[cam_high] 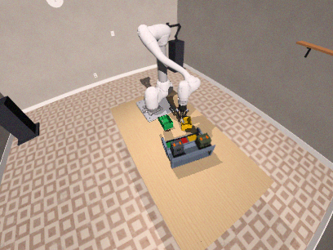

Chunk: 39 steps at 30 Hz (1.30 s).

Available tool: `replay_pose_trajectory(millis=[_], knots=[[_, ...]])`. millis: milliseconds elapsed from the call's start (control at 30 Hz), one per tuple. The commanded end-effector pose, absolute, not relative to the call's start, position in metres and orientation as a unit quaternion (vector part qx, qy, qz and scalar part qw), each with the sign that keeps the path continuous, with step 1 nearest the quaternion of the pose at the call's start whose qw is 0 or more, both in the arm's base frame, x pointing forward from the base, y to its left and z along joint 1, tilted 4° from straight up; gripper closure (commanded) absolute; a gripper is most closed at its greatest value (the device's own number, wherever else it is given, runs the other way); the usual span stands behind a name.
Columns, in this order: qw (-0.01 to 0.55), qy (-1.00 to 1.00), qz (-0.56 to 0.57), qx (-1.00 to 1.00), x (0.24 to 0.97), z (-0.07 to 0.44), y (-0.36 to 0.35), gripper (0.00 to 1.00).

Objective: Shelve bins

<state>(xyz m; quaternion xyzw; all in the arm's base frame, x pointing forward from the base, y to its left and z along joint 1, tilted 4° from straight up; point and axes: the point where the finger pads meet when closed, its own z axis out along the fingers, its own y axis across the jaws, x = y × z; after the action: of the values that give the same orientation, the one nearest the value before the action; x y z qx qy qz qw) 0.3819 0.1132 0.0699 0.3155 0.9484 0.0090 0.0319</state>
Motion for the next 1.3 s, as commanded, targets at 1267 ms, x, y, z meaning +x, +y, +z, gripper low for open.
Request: replay_pose_trajectory(millis=[1267], knots=[[0.032, 0.948, 0.007, 0.318, 0.38, 0.105, 0.111, 0.9]])
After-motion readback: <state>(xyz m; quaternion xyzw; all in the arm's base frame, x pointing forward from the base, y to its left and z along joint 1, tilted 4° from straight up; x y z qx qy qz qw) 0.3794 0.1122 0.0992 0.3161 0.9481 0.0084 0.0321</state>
